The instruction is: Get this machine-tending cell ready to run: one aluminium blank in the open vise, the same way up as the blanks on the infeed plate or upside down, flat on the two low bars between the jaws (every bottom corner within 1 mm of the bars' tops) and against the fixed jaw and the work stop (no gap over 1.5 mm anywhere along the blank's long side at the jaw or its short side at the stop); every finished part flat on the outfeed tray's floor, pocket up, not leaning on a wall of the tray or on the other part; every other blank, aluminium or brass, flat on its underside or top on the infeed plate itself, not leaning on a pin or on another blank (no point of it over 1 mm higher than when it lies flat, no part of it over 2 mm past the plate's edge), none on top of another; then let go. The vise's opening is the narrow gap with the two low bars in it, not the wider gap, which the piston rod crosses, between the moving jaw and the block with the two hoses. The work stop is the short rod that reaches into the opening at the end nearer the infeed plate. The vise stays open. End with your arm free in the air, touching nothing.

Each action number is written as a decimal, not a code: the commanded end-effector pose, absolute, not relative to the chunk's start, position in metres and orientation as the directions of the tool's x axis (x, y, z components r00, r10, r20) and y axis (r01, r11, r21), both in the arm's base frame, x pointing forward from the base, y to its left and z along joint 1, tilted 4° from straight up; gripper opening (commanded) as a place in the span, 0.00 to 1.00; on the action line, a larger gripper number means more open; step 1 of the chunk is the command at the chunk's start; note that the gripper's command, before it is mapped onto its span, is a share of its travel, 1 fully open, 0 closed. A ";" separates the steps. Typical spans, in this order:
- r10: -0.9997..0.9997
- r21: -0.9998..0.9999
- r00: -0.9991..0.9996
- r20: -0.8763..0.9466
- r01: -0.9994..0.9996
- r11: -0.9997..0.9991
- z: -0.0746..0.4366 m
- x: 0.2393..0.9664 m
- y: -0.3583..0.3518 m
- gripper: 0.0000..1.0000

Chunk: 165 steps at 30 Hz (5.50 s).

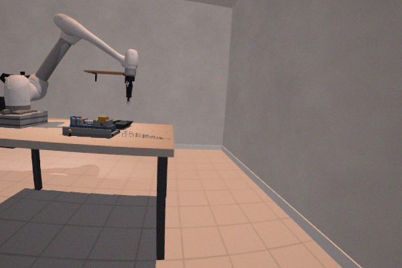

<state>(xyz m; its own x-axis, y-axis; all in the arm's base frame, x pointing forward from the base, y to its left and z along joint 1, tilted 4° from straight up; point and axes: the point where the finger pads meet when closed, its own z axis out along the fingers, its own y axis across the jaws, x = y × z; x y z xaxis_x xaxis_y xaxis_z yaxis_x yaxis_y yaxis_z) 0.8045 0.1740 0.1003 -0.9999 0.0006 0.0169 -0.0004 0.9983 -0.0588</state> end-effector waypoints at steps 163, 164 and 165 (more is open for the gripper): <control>0.001 -0.058 -1.000 0.017 0.000 0.998 0.112 0.806 -0.026 0.00; 0.001 -0.058 -1.000 0.017 0.000 0.998 0.113 0.804 -0.038 0.00; 0.001 -0.058 -1.000 0.017 0.000 0.998 0.114 0.802 -0.050 0.00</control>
<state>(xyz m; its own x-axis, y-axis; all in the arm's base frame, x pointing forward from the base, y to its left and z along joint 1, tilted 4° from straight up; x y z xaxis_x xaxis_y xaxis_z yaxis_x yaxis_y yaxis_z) 0.8064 -0.0202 0.1119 -0.9998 0.0010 0.0173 0.0000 0.9983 -0.0579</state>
